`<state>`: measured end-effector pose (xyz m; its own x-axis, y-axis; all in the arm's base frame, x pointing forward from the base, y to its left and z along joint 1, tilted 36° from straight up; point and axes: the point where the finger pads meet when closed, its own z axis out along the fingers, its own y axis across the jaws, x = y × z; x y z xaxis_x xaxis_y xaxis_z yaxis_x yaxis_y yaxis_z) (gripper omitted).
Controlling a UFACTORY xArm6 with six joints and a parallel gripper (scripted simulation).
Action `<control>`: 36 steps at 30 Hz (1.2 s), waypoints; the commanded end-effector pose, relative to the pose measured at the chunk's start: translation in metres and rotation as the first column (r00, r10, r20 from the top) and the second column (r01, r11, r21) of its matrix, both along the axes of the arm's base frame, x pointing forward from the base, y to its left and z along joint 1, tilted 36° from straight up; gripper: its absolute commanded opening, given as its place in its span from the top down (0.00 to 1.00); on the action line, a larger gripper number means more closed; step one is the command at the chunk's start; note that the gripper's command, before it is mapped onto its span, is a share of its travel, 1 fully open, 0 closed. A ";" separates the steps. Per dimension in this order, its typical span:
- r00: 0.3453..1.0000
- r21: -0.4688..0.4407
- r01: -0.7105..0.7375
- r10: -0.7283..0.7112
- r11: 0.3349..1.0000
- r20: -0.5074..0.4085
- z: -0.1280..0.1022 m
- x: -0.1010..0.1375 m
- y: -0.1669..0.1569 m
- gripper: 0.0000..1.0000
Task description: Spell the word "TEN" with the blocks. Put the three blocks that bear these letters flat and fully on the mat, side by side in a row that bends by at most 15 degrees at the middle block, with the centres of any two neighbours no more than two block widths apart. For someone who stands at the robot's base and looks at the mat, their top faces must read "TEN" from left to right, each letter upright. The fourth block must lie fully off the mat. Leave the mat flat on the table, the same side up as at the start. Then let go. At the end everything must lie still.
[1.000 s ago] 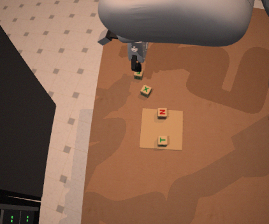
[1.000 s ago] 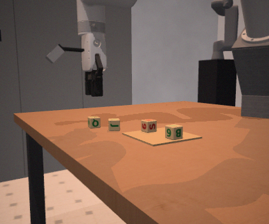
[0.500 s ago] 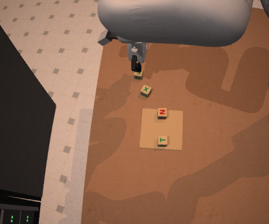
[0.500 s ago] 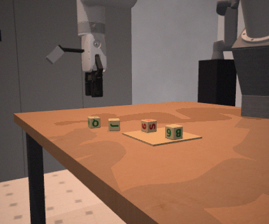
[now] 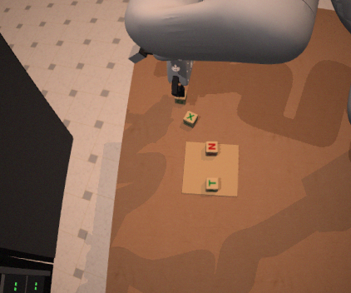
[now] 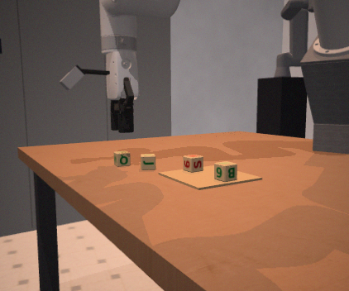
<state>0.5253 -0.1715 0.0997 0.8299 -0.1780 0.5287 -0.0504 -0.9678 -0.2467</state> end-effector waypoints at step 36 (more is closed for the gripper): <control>1.000 -0.001 0.001 -0.001 1.000 0.003 -0.030 0.022 0.005 0.36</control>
<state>0.5466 -0.1655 0.0693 0.8296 -0.1779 0.5293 -0.0503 -0.9678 -0.2466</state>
